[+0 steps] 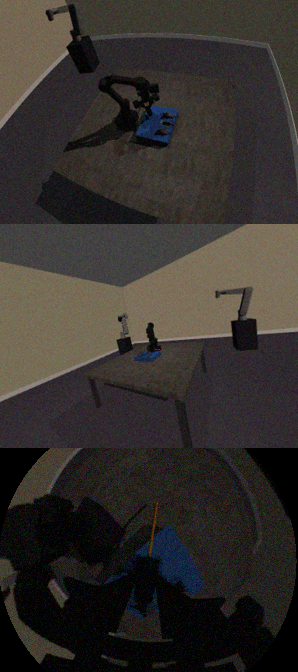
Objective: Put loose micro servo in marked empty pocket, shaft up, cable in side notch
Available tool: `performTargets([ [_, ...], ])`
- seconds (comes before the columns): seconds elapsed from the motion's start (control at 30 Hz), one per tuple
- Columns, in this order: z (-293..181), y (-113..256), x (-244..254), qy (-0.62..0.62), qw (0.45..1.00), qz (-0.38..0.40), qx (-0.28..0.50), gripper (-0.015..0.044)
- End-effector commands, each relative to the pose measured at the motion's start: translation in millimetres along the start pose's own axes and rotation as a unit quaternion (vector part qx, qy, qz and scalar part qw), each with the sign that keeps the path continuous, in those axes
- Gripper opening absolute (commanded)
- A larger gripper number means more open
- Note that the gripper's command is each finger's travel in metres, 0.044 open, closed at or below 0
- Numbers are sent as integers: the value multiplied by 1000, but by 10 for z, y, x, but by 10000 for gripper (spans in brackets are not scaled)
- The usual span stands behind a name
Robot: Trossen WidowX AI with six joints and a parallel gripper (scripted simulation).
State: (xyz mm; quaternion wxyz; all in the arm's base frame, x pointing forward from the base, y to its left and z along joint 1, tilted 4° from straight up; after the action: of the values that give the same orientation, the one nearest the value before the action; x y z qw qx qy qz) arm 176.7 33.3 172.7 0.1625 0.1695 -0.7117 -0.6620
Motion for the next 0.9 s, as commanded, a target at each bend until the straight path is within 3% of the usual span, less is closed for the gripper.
performTargets([
  [0.0,10,44,28,-3,1000,-9,1,0],
  [0.87,-277,58,-468,-3,1000,-11,2,0],
])
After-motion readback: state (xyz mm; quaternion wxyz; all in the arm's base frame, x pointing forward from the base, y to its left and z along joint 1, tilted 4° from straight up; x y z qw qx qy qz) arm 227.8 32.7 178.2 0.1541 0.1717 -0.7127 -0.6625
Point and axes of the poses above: the point midway between the two fingers, 35 mm back from their tips, its own y axis back along the fingers, its own x axis across the jaws, z = x × y, the point moved 8 cm from there along y, back along the fingers, and after that the axes turned 3 degrees about -y, right-handed, at the moved point
